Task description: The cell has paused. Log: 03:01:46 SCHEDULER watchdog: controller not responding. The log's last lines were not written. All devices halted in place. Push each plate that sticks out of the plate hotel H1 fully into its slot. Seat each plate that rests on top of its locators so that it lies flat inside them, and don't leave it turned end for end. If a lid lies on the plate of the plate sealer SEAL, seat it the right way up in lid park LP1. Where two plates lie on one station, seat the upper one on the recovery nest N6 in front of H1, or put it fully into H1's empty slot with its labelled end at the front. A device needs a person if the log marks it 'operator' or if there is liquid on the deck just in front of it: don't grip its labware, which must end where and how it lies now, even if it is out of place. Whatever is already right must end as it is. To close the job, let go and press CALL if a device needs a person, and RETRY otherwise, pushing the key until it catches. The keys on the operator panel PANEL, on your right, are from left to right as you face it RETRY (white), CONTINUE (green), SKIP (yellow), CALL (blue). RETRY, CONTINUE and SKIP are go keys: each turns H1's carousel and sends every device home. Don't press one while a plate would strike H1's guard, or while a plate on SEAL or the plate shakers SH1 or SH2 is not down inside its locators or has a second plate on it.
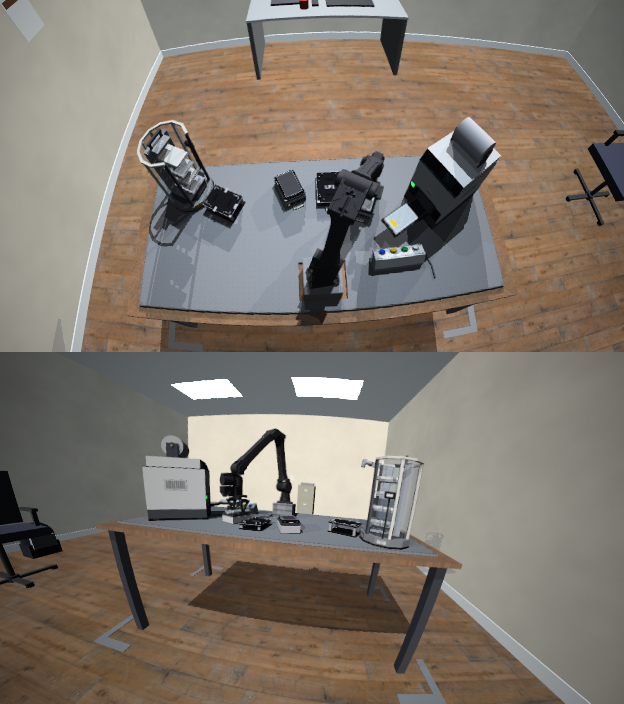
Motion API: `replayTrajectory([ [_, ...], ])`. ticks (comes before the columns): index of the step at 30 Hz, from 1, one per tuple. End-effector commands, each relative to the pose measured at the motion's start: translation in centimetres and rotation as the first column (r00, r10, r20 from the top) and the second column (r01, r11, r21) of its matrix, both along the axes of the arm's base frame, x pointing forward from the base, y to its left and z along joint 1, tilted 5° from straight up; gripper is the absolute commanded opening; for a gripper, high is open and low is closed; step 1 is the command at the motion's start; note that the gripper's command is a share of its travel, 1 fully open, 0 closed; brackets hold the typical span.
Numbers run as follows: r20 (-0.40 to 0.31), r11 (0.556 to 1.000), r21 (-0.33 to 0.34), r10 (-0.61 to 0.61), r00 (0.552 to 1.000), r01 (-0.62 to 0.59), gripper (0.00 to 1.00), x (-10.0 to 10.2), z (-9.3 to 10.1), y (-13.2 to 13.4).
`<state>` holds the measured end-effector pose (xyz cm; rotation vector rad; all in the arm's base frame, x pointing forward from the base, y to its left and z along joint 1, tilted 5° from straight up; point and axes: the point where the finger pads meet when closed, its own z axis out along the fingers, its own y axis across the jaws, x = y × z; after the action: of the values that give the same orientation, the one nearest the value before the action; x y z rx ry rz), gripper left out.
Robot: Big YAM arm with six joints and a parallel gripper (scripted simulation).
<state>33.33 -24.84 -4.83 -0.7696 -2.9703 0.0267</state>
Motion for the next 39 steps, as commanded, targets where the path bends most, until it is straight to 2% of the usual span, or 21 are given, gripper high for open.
replayTrajectory([
  [1, -0.006, 1.000, 0.002, -0.004, 1.000, 0.004, 1.00, -0.60, -0.86, -0.54],
  [19, -0.003, 1.000, 0.000, -0.004, 1.000, 0.004, 1.00, -0.41, -0.77, -0.68],
  [25, -0.003, 1.000, 0.000, -0.004, 1.000, 0.004, 0.88, -0.41, -0.77, -0.68],
  [29, -0.003, 1.000, 0.000, -0.004, 1.000, 0.004, 0.84, -0.41, -0.77, -0.68],
  [39, -0.003, 1.000, 0.000, -0.004, 1.000, 0.004, 0.84, -0.41, -0.77, -0.68],
])
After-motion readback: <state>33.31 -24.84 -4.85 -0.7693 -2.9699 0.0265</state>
